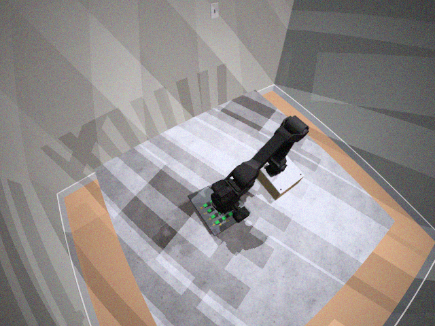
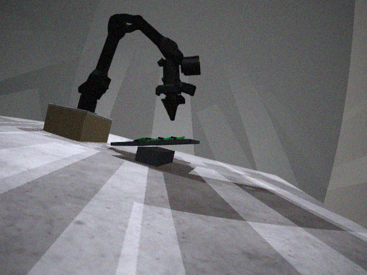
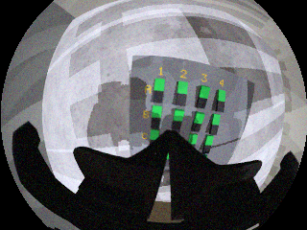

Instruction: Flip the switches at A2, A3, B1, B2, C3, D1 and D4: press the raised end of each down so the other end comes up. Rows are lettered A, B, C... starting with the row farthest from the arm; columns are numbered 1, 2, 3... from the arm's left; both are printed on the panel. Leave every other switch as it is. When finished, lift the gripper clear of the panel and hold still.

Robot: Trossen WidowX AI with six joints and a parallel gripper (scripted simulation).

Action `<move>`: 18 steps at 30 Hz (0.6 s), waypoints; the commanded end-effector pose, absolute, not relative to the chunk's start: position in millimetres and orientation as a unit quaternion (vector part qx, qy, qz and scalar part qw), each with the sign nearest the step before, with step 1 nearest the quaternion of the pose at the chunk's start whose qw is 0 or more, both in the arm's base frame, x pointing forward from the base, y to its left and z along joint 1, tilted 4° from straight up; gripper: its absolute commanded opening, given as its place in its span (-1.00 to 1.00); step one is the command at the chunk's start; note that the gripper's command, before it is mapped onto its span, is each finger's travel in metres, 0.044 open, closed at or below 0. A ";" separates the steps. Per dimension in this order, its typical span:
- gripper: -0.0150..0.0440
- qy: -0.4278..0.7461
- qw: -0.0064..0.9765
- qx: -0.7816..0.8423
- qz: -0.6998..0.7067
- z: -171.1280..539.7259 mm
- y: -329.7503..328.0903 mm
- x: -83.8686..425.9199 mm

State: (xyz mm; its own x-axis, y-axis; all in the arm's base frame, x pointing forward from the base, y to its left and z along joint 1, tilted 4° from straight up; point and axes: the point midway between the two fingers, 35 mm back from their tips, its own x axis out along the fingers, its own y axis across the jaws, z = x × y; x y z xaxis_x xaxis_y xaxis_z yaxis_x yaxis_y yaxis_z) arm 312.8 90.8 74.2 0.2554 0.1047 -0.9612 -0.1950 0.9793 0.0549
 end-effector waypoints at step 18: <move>-0.49 0.612 0.784 -0.037 0.094 31.1 80.9 326.9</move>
